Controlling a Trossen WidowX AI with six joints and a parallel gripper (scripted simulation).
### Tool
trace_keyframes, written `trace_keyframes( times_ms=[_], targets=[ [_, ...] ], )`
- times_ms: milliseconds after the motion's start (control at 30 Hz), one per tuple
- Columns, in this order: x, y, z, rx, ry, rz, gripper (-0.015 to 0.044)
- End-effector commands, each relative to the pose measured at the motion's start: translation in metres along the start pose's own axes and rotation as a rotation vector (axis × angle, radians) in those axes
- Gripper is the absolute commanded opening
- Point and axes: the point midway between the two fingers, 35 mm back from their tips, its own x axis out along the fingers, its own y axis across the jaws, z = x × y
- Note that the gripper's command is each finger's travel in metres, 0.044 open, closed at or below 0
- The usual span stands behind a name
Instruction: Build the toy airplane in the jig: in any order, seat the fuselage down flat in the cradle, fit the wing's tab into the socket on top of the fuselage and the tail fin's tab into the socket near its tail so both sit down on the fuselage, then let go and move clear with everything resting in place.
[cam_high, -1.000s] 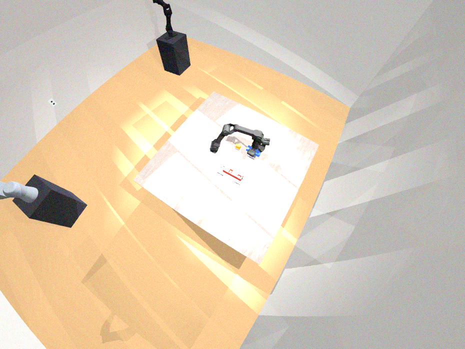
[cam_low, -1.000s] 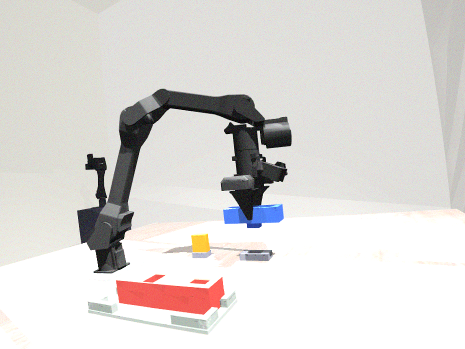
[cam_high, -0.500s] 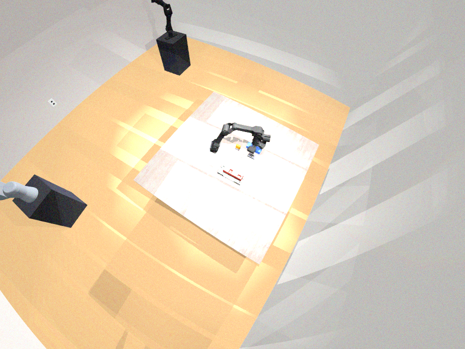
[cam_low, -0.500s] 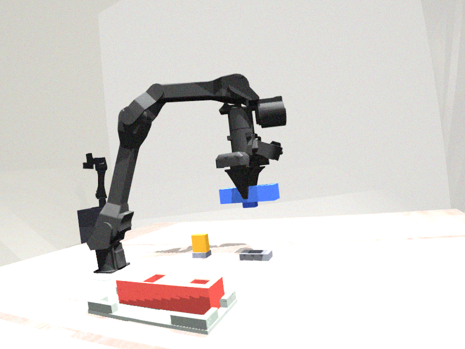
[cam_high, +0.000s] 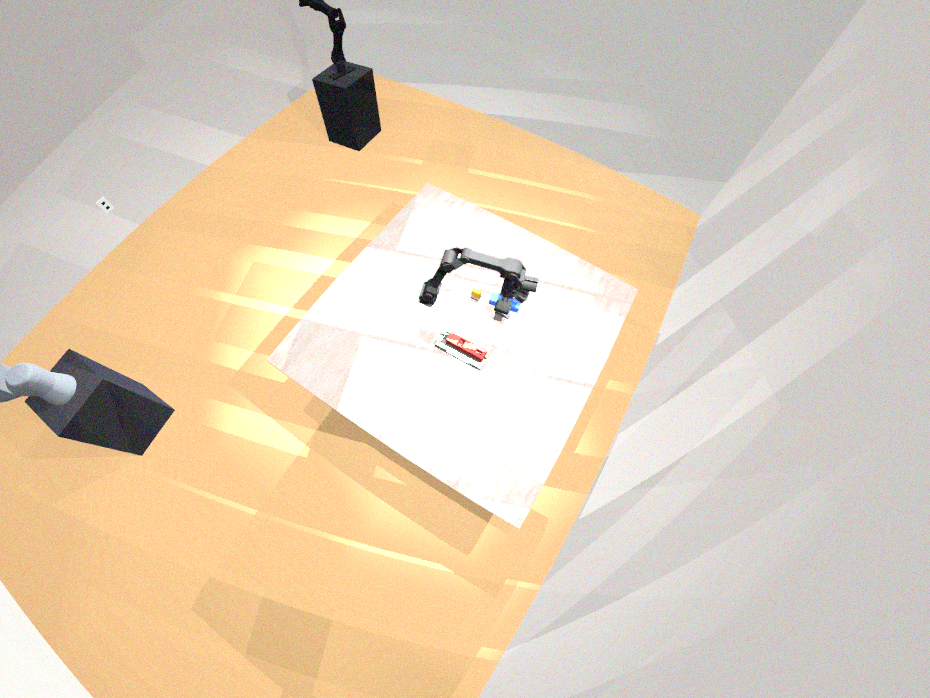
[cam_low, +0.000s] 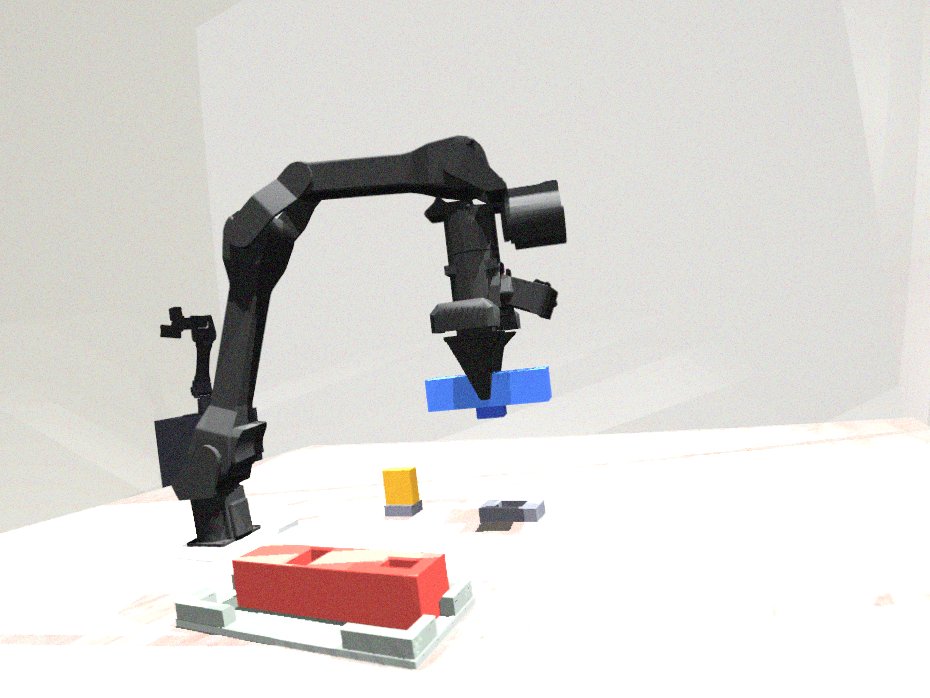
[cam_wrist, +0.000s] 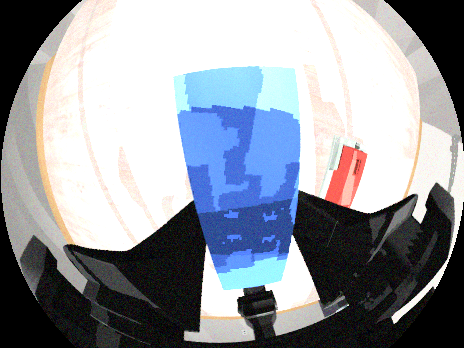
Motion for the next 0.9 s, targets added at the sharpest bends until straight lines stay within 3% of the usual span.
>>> trace_keyframes(
  times_ms=[0, 867],
  targets=[
    [0.000, -0.013, -0.003, -0.067, -0.005, -0.001, 0.0000],
    [0.013, -0.092, -0.030, -0.528, -0.011, -0.009, 0.0000]
  ],
)
